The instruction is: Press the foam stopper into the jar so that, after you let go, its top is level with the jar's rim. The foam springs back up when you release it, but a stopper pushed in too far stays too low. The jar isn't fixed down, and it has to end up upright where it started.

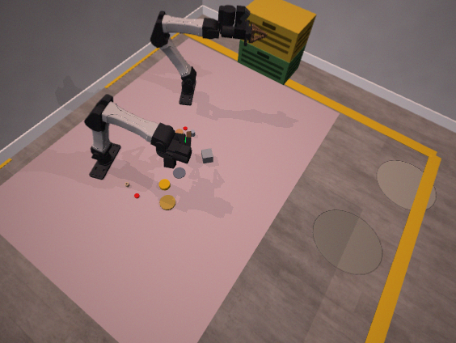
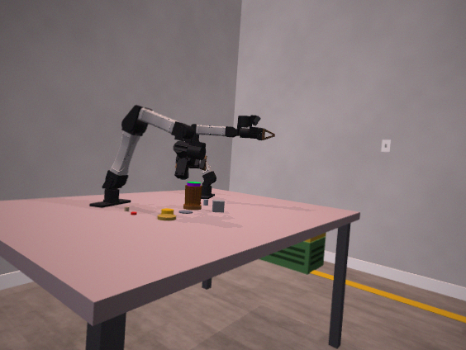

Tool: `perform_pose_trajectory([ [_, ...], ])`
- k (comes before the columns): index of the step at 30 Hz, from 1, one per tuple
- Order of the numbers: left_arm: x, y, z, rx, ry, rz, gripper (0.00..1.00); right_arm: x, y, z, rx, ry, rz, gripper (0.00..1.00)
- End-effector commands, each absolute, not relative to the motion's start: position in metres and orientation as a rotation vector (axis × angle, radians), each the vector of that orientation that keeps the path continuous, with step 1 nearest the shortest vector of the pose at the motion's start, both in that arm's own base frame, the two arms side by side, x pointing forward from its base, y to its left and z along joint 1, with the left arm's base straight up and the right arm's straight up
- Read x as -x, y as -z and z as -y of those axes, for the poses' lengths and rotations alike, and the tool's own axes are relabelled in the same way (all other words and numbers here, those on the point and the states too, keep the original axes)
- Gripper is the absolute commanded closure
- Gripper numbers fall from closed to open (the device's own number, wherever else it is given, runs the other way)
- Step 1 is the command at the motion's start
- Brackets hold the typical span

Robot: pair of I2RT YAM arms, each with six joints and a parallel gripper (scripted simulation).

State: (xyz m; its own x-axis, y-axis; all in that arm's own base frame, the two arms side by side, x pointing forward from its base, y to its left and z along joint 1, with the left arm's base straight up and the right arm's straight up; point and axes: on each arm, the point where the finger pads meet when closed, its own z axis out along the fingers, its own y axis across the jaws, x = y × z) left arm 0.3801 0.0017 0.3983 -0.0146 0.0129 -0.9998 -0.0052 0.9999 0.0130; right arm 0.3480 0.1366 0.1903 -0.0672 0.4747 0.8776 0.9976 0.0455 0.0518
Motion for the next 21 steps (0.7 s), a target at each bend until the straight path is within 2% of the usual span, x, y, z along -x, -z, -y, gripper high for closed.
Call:
perform_pose_trajectory([
  [1,-0.375,-0.409,0.004,0.019,0.021,-1.528,1.00,-0.339,-0.194,-0.141,1.581,0.915,1.549,0.02],
  [5,-0.378,-0.401,0.000,0.011,-0.001,-1.558,1.00,-0.342,-0.192,-0.134,1.578,0.945,1.577,0.02],
  [7,-0.368,-0.428,0.005,-0.010,-0.001,-1.495,1.00,-0.337,-0.190,-0.144,1.547,0.931,1.599,0.02],
  [21,-0.379,-0.413,-0.001,0.002,-0.012,-1.542,1.00,-0.343,-0.158,-0.135,1.576,0.903,1.551,0.02],
])
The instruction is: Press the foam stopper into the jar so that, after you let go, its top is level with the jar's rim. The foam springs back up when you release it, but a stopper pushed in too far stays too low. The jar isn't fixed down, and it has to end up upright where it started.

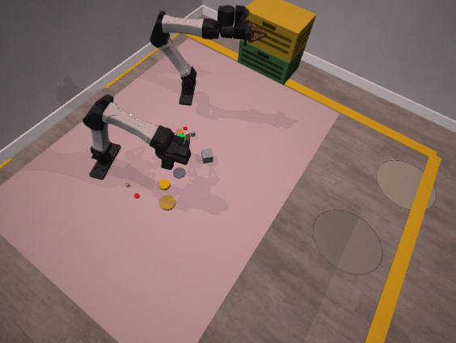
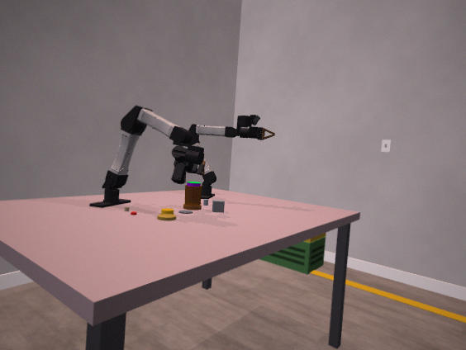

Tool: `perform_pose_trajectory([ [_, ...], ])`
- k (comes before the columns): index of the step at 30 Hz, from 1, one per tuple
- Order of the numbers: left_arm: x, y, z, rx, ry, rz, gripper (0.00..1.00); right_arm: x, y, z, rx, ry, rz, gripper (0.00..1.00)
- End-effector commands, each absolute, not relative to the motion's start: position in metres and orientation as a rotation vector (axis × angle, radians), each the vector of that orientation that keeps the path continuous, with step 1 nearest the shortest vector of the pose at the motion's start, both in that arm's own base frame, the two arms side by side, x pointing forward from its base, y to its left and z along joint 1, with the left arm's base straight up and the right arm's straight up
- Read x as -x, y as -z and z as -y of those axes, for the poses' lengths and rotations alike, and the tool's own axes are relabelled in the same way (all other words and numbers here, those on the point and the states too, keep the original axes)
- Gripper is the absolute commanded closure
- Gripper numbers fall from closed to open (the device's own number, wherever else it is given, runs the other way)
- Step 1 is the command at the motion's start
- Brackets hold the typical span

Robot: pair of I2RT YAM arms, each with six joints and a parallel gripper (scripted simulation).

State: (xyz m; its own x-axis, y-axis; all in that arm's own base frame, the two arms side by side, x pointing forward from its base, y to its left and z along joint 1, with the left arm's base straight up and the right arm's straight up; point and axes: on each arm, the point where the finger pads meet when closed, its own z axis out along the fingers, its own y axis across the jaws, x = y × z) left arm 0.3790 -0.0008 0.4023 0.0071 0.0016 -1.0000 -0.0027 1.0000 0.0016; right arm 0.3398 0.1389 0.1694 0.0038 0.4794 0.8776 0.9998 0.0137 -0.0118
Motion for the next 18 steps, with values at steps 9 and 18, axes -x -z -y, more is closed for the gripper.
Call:
perform_pose_trajectory([
  [9,-0.379,-0.413,-0.001,0.002,-0.012,-1.542,1.00,-0.340,-0.147,-0.141,1.547,0.904,1.575,0.02],
  [18,-0.379,-0.413,-0.001,0.002,-0.012,-1.542,1.00,-0.340,-0.138,-0.141,1.549,0.904,1.570,0.02],
])
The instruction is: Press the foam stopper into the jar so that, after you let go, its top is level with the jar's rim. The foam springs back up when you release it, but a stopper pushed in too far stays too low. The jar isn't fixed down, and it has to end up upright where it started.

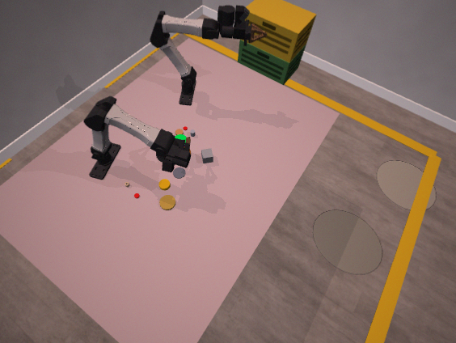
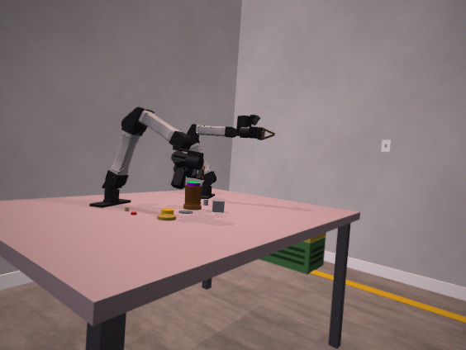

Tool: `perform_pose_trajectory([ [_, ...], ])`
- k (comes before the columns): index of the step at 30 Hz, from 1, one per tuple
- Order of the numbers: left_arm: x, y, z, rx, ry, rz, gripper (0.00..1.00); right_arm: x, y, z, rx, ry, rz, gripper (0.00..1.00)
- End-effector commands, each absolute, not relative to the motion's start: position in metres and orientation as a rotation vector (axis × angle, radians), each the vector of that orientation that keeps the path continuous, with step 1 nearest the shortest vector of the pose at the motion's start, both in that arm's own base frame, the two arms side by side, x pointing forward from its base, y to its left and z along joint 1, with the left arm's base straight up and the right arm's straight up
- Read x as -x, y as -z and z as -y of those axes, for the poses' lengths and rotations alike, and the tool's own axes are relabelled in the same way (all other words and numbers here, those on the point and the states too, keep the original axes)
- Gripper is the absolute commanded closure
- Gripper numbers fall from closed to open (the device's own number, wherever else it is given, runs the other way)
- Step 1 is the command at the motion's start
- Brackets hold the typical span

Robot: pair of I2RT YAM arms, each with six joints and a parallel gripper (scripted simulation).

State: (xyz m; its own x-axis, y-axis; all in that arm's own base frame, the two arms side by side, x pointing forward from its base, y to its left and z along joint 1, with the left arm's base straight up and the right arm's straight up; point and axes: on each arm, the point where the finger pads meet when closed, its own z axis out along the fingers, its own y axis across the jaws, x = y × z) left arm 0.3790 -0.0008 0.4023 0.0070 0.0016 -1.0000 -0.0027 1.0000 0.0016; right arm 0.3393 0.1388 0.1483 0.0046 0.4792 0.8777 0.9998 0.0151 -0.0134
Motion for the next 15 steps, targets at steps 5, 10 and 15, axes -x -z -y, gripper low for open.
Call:
perform_pose_trajectory([
  [5,-0.379,-0.413,-0.001,0.002,-0.012,-1.542,1.00,-0.340,-0.129,-0.141,1.546,0.904,1.571,0.02],
  [10,-0.379,-0.413,-0.001,0.002,-0.012,-1.542,1.00,-0.339,-0.123,-0.142,1.547,0.902,1.568,0.02],
  [15,-0.379,-0.413,-0.001,0.002,-0.012,-1.542,1.00,-0.339,-0.117,-0.142,1.544,0.905,1.570,0.02],
])
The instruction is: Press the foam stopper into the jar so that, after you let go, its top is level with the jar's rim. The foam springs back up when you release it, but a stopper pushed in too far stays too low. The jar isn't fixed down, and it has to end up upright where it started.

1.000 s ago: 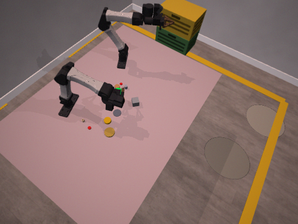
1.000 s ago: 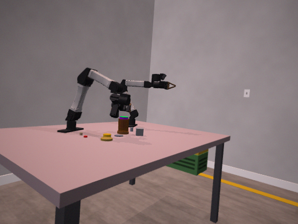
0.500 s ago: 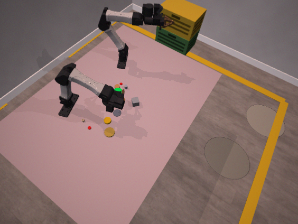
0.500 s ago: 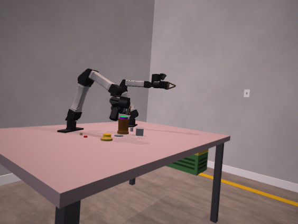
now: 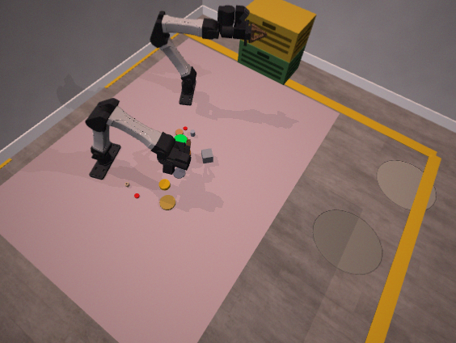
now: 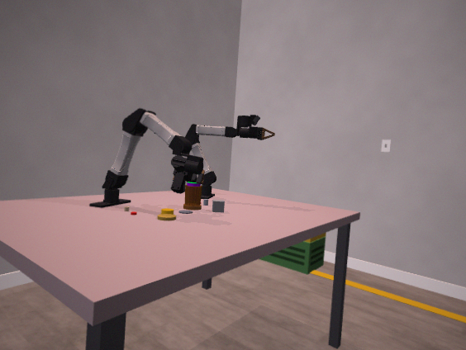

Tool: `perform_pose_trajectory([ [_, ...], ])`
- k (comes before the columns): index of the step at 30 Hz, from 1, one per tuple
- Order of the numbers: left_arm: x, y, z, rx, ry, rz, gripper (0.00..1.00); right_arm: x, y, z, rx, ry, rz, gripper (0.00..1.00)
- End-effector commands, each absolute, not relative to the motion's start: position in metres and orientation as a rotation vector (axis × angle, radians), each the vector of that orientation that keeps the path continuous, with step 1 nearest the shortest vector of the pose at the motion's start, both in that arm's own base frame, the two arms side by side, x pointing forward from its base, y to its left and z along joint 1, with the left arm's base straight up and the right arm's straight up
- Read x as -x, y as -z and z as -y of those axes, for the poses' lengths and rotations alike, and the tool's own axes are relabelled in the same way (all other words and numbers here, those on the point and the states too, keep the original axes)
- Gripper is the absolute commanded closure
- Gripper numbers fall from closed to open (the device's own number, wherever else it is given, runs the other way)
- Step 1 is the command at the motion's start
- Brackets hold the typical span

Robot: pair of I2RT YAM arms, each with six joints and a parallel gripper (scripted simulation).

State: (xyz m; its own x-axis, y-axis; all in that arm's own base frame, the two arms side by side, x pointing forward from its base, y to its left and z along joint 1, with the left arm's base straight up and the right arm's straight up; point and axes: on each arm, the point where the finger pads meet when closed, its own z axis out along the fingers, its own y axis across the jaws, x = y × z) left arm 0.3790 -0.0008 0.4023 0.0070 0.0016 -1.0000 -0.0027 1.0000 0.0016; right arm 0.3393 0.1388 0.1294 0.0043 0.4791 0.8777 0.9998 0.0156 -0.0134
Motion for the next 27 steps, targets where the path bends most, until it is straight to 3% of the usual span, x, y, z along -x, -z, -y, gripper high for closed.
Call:
perform_pose_trajectory([
  [1,-0.379,-0.413,-0.001,0.002,-0.012,-1.542,1.00,-0.339,-0.117,-0.142,1.544,0.905,1.570,0.02],
  [27,-0.379,-0.413,-0.001,0.002,-0.012,-1.542,1.00,-0.338,-0.084,-0.142,1.553,0.897,1.557,0.02],
])
